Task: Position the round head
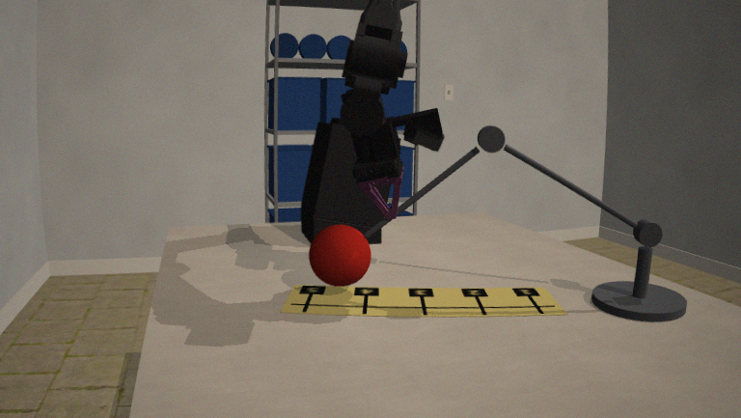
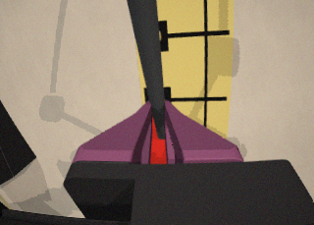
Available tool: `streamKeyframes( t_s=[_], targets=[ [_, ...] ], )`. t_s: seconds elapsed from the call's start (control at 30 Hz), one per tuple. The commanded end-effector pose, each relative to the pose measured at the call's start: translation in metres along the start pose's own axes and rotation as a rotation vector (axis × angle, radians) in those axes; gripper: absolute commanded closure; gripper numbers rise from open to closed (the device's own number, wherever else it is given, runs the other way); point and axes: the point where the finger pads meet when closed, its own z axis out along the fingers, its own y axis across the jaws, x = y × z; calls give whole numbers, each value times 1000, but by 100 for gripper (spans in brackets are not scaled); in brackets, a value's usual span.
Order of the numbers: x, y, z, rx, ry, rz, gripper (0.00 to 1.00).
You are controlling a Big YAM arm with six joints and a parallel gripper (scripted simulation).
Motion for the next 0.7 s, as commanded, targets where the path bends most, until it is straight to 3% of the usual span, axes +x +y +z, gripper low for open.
streamKeyframes(
  t_s=[0.0,0.3,0.67],
  targets=[
    [-60,-42,-33,73,-54,-63,100],
    [-63,-50,-39,54,-28,-50,100],
    [-77,-63,-46,60,-23,-61,100]
  ],
)
